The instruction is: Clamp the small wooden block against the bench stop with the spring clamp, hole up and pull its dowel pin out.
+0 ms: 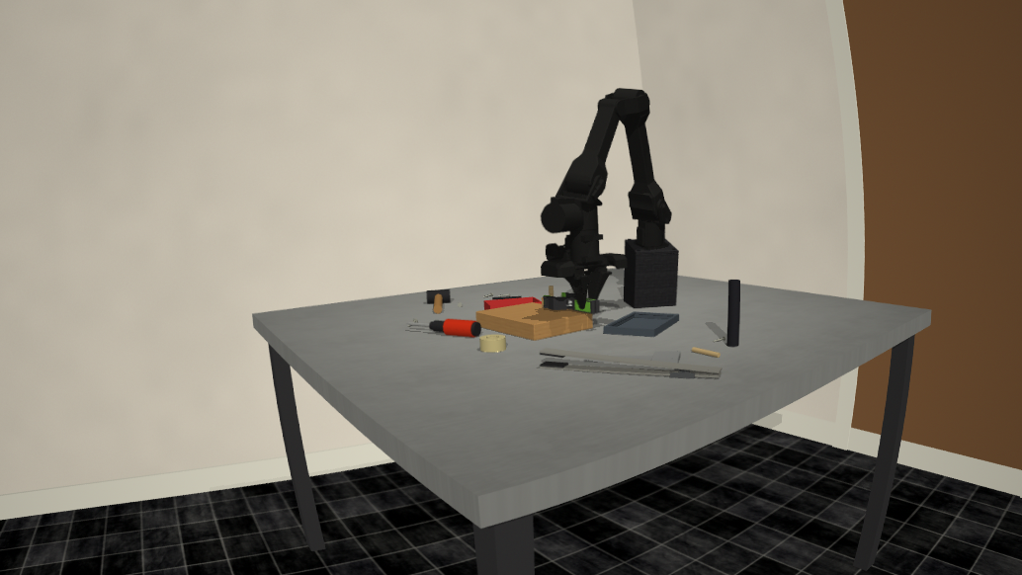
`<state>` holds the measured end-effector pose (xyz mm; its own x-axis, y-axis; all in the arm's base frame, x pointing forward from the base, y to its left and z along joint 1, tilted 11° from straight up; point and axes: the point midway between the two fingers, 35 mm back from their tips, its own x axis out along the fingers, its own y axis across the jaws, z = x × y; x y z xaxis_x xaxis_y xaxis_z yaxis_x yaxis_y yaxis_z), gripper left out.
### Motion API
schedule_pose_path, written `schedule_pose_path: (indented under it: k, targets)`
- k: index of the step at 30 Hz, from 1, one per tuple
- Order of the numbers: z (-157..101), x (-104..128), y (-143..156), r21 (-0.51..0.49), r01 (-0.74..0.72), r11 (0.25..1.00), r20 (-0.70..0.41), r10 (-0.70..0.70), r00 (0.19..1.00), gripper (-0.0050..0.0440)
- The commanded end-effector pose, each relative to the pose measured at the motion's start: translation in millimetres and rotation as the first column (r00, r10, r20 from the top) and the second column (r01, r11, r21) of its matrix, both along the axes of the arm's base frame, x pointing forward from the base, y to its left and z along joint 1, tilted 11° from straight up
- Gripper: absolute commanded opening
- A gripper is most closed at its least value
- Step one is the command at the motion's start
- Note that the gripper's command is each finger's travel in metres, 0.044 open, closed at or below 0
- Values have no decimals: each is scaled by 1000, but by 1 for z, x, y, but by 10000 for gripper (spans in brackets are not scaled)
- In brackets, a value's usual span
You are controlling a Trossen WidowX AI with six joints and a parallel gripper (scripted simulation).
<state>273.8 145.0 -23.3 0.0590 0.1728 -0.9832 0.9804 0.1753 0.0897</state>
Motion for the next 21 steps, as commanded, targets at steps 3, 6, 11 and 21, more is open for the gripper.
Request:
schedule_pose_path:
  k: [3, 6, 11, 21]
  targets:
    - [0, 3, 0, 3, -4, 1000, 2, 4, 1000, 0]
    - [0, 5, 0, 3, -4, 1000, 2, 4, 1000, 0]
    - [1, 6, 1, 3, -4, 1000, 2, 4, 1000, 0]
    - [1, 6, 1, 3, -4, 1000, 2, 4, 1000, 0]
